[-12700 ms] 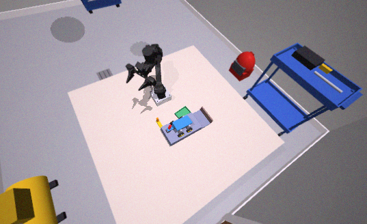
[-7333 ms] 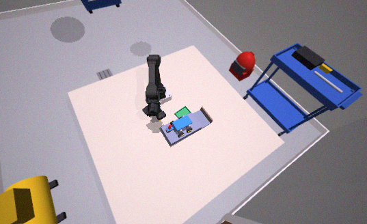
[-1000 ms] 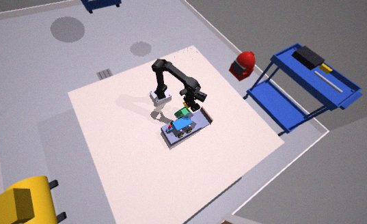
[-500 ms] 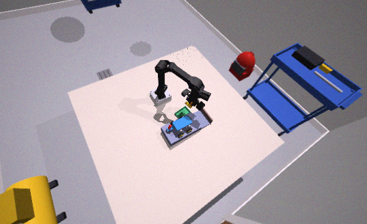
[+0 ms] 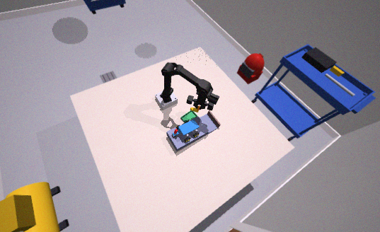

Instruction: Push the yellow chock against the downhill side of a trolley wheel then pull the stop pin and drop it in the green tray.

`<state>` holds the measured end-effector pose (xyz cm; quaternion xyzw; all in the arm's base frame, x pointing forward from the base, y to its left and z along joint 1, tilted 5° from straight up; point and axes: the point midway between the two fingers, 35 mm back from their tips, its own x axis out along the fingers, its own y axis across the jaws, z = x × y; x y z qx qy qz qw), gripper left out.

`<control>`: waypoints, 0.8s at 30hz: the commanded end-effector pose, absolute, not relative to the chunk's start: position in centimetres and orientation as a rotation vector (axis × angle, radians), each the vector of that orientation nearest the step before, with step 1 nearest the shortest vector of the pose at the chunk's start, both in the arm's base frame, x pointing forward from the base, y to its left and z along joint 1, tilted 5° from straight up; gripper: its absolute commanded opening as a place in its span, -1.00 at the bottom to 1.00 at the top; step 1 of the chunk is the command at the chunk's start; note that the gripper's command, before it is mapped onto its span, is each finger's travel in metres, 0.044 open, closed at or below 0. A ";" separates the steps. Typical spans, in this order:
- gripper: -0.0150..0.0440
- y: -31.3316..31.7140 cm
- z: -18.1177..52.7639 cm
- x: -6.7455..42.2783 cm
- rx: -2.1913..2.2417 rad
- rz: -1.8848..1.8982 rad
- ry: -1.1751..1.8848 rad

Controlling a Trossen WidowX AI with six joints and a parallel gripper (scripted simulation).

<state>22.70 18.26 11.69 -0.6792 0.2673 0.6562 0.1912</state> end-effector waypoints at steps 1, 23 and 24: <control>-0.49 18.4 11.9 22.9 -2.013 1.941 0.632; -0.49 18.6 11.9 22.8 -2.398 2.383 -0.012; -0.49 18.6 11.9 22.8 -2.398 2.383 -0.012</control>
